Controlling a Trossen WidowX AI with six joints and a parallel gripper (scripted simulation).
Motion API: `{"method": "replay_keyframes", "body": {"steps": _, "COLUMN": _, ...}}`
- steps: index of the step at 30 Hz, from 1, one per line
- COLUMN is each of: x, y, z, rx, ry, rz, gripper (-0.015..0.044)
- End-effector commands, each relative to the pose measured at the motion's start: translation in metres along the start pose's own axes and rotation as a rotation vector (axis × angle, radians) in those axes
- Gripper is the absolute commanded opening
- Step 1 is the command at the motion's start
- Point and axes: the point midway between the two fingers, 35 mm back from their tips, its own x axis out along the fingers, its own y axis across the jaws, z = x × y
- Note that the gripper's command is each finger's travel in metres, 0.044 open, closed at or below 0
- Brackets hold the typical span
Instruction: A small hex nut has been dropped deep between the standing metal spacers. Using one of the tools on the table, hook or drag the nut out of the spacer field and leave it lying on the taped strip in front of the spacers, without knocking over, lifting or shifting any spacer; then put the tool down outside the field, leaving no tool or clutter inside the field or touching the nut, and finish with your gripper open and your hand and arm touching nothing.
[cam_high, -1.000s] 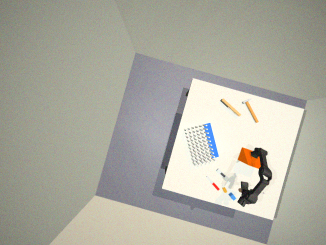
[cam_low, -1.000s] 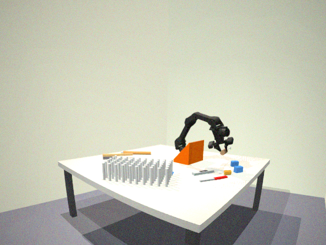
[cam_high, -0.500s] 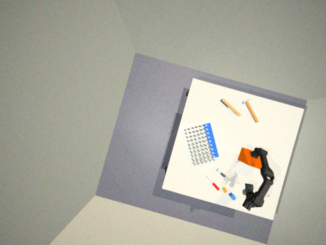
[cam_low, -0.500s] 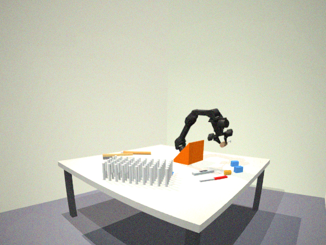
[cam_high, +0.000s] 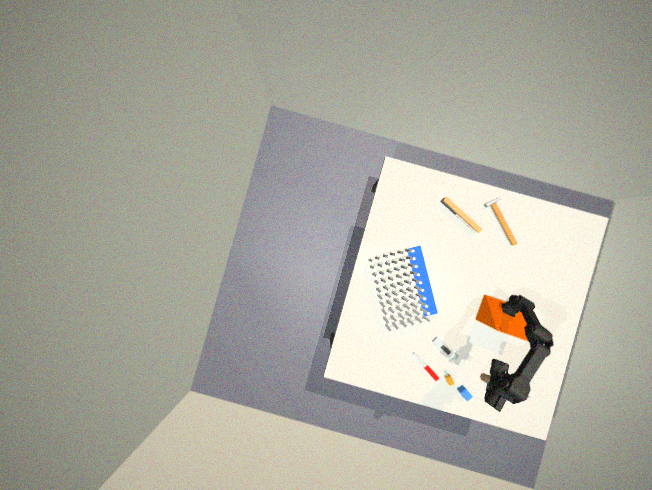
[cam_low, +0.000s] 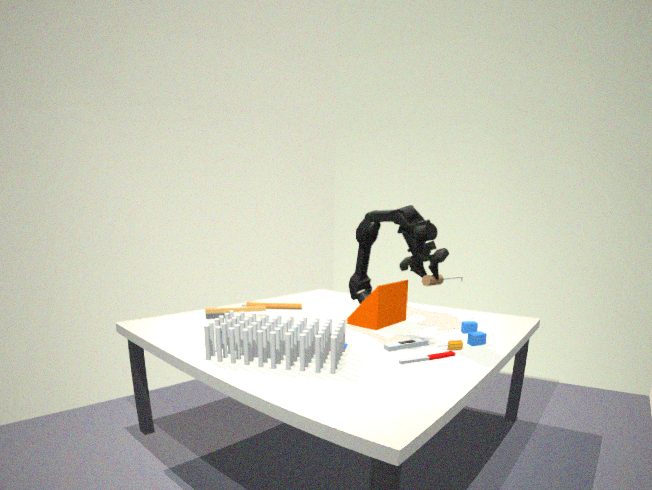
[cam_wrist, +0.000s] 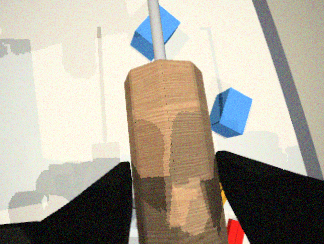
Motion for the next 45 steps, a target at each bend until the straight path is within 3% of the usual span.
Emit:
{"method": "replay_keyframes", "body": {"steps": 1, "x": -0.020, "y": 0.011, "z": -0.015, "rx": 0.093, "ry": 0.049, "rz": -0.039, "gripper": 0.0000}}
{"method": "replay_keyframes", "body": {"steps": 24, "x": -0.110, "y": 0.094, "z": -0.090, "rx": 0.624, "ry": 0.282, "rz": -0.283, "gripper": 0.0000}}
{"method": "replay_keyframes", "body": {"steps": 45, "x": -0.163, "y": 0.202, "z": -0.140, "rx": 1.162, "ry": 0.453, "rz": -0.551, "gripper": 0.0000}}
